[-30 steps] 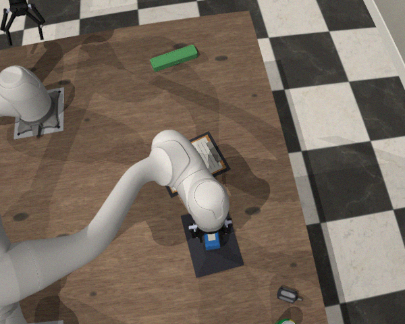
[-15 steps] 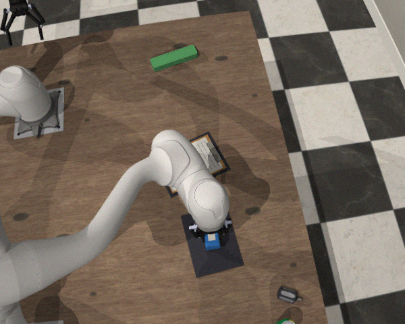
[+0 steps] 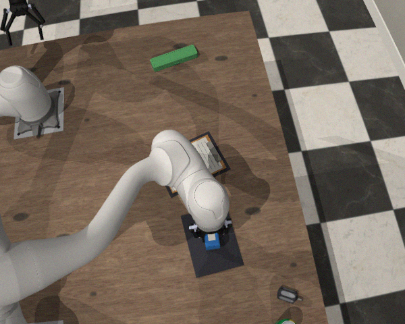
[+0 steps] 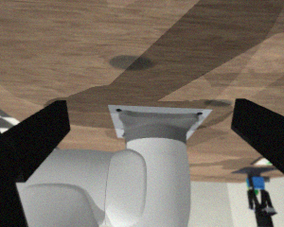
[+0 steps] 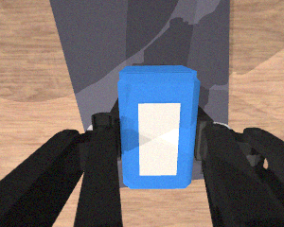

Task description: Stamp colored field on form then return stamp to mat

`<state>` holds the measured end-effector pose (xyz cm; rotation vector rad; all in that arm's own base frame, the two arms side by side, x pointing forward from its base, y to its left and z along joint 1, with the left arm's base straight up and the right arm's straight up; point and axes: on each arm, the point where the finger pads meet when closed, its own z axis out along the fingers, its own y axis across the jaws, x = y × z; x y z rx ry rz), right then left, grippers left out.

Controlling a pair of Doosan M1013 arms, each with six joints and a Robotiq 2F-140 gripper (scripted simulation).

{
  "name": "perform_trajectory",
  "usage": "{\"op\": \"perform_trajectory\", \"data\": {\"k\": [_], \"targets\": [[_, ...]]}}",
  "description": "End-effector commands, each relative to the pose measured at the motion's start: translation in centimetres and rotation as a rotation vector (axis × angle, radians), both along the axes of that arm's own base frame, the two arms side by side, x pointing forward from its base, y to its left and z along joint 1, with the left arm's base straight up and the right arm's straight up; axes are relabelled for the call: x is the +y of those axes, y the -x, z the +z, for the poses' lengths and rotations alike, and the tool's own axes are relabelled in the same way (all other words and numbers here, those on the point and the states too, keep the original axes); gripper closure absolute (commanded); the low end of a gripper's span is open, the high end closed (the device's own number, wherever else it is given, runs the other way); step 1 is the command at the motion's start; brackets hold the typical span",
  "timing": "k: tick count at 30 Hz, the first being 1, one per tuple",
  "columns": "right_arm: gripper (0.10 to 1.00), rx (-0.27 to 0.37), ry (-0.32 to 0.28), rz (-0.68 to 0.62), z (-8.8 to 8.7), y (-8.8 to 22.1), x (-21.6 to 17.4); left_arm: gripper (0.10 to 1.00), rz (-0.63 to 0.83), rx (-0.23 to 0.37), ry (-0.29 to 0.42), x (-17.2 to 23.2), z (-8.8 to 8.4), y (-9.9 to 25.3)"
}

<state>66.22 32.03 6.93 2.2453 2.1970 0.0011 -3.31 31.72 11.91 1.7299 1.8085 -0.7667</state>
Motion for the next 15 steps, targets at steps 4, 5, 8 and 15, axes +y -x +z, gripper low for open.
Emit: {"op": "perform_trajectory", "data": {"k": [4, 5, 8, 15], "targets": [[0.831, 0.0, 0.0, 0.007, -0.13, -0.02, -0.1, 0.098, 0.003, -0.009, -0.002, 0.38, 0.18, -0.18], [0.831, 0.0, 0.0, 0.007, -0.13, -0.02, -0.1, 0.098, 0.003, -0.009, -0.002, 0.38, 0.18, -0.18], [0.831, 0.0, 0.0, 0.007, -0.13, -0.02, -0.1, 0.098, 0.003, -0.009, -0.002, 0.38, 0.18, -0.18], [0.831, 0.001, 0.0, 0.007, 0.03, -0.02, -0.1, 0.098, 0.003, -0.009, -0.002, 0.38, 0.18, -0.18]]}}
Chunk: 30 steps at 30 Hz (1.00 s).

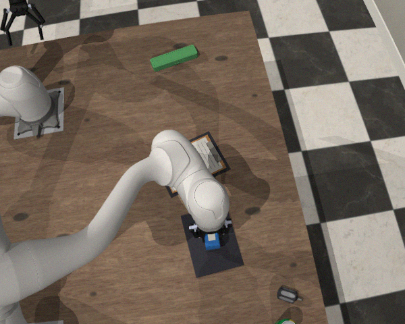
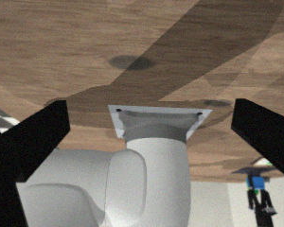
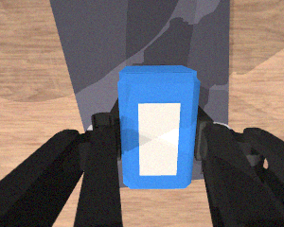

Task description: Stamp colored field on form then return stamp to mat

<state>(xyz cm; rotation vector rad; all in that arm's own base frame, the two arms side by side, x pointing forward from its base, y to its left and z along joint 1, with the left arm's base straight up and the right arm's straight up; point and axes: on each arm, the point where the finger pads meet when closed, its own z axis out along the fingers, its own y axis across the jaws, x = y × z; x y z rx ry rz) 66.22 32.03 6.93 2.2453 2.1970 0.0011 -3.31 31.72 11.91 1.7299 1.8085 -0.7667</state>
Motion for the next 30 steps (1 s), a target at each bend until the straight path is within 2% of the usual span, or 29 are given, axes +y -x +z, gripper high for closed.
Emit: {"op": "perform_trajectory", "data": {"k": [1, 8, 11, 30], "targets": [[0.831, 0.001, 0.001, 0.007, 0.3, 0.0, -0.1, 0.098, 0.003, -0.009, -0.002, 0.4, 0.2, -0.2], [0.831, -0.003, -0.001, 0.007, 3.5, -0.2, 0.0, 0.098, 0.003, -0.009, -0.002, 0.4, 0.2, -0.2], [0.831, -0.003, -0.001, 0.007, 4.3, -0.2, 0.0, 0.098, 0.003, -0.009, -0.002, 0.4, 0.2, -0.2], [0.831, 0.001, 0.0, 0.017, 4.0, -0.1, 0.8, 0.098, 0.003, -0.009, -0.002, 0.4, 0.2, -0.2]]}}
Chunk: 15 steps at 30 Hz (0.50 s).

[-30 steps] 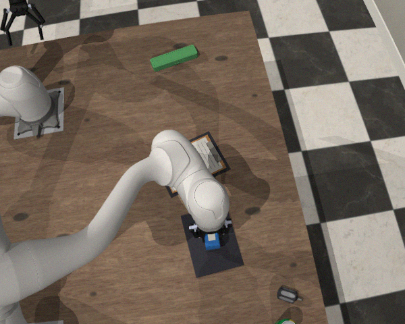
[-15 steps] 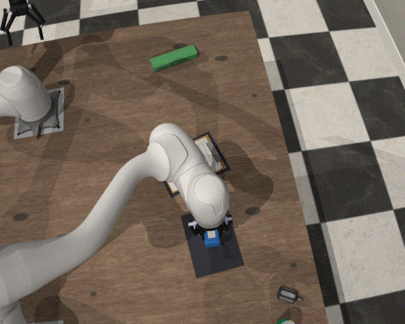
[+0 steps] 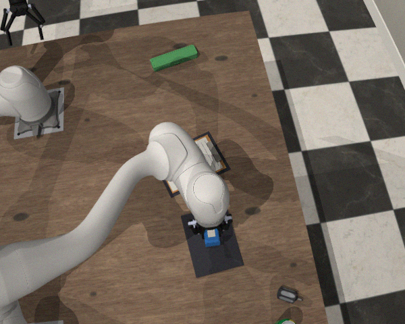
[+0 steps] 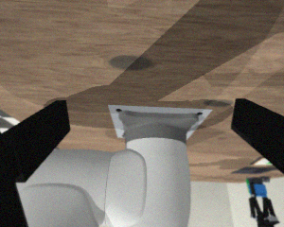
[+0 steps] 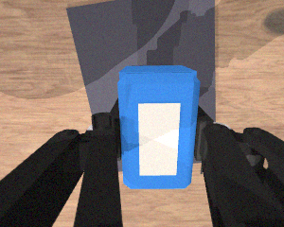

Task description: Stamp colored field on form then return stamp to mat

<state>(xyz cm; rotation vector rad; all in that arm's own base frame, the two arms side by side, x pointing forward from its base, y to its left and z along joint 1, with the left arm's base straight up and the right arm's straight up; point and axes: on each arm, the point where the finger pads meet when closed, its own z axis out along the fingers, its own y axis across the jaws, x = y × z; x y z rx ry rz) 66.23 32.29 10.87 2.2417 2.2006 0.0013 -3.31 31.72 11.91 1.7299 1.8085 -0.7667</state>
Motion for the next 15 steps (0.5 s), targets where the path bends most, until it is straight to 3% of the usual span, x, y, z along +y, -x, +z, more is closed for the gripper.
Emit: {"op": "perform_trajectory", "data": {"k": [1, 15], "targets": [[0.831, 0.001, 0.001, 0.016, 0.1, -0.1, 0.7, 0.098, 0.003, -0.009, -0.002, 0.4, 0.2, -0.2], [0.831, 0.002, 0.001, 0.075, 0.2, 0.2, 5.8, 0.098, 0.003, -0.009, -0.002, 0.4, 0.2, -0.2]]}}
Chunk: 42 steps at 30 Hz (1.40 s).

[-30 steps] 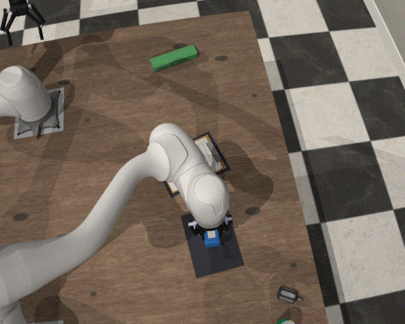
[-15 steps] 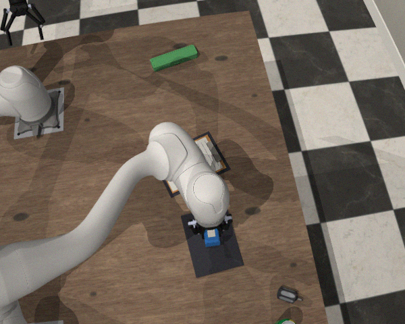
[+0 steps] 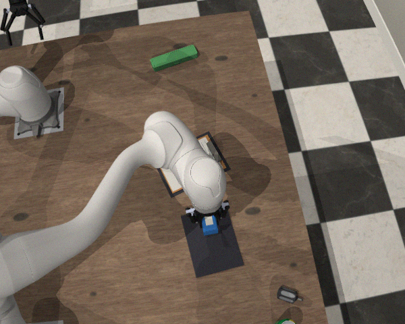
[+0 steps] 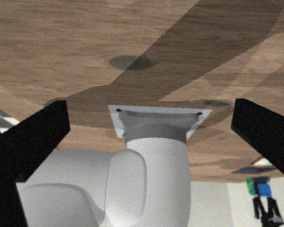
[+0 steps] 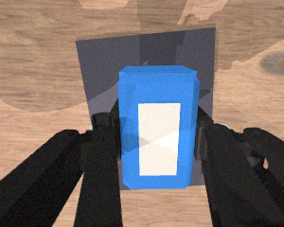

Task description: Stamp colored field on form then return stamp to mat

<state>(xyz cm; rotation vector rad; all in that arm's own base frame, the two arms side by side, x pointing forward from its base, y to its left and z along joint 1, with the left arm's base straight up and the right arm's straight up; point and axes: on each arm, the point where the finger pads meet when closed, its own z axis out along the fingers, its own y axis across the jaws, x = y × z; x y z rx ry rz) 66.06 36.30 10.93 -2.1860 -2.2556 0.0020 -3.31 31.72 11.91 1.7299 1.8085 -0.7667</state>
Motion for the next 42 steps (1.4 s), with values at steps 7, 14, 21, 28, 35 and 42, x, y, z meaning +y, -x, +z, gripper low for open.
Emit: {"op": "perform_trajectory", "data": {"k": [7, 14, 21, 28, 35, 42], "targets": [[0.831, 0.0, 0.0, 0.065, 0.2, 0.4, 5.3, 0.098, 0.003, -0.009, -0.002, 0.4, 0.2, -0.2], [0.831, 0.0, 0.0, 0.127, 0.2, 1.4, 10.9, 0.098, 0.003, -0.009, -0.002, 0.4, 0.2, -0.2], [0.831, 0.0, 0.0, 0.18, 0.2, 2.7, 15.6, 0.098, 0.003, -0.009, -0.002, 0.4, 0.2, -0.2], [0.831, 0.0, 0.0, 0.227, 0.2, 4.0, 19.6, 0.098, 0.003, -0.009, -0.002, 0.4, 0.2, -0.2], [0.831, 0.0, 0.0, 0.264, 0.2, 5.3, 22.7, 0.098, 0.003, -0.009, -0.002, 0.4, 0.2, -0.2], [0.831, -0.001, 0.0, 0.278, 0.2, 5.8, 23.9, 0.098, 0.003, -0.009, -0.002, 0.4, 0.2, -0.2]]}}
